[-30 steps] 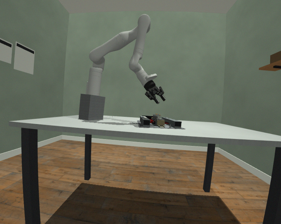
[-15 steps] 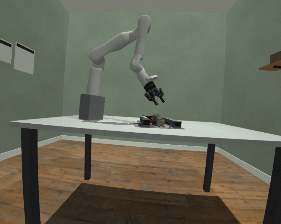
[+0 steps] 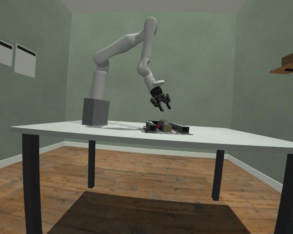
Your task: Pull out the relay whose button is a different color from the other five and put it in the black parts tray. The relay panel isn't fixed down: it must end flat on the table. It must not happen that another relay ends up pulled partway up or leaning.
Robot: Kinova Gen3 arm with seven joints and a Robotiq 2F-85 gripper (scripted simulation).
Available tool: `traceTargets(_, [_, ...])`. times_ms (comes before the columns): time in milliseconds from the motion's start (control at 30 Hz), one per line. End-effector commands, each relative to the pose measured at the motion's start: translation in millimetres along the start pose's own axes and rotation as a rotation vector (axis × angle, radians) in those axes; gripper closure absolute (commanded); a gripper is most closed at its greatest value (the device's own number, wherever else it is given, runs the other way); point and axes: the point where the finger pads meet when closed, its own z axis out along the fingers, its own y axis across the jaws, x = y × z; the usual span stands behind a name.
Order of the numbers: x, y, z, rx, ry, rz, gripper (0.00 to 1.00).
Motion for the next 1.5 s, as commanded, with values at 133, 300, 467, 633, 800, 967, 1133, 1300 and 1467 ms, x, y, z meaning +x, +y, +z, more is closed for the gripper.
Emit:
traceTargets(133, [-3,3,3,-0.025,-0.008,0.009,0.39])
traceTargets(300, [-6,6,5,-0.051,-0.017,0.018,0.39])
traceTargets(467, [-10,9,7,-0.078,-0.027,0.029,0.39])
traceTargets(633, [-12,10,8,-0.095,-0.033,0.036,0.39])
traceTargets(800, [-16,13,10,-0.122,-0.044,0.049,0.39])
traceTargets(967, [-21,14,11,-0.15,-0.056,0.063,0.39])
traceTargets(1133, [-26,15,12,-0.176,-0.068,0.078,0.39])
traceTargets(1300, [-29,16,13,-0.192,-0.075,0.088,0.39])
traceTargets(1467, [-34,16,13,-0.218,-0.088,0.105,0.39])
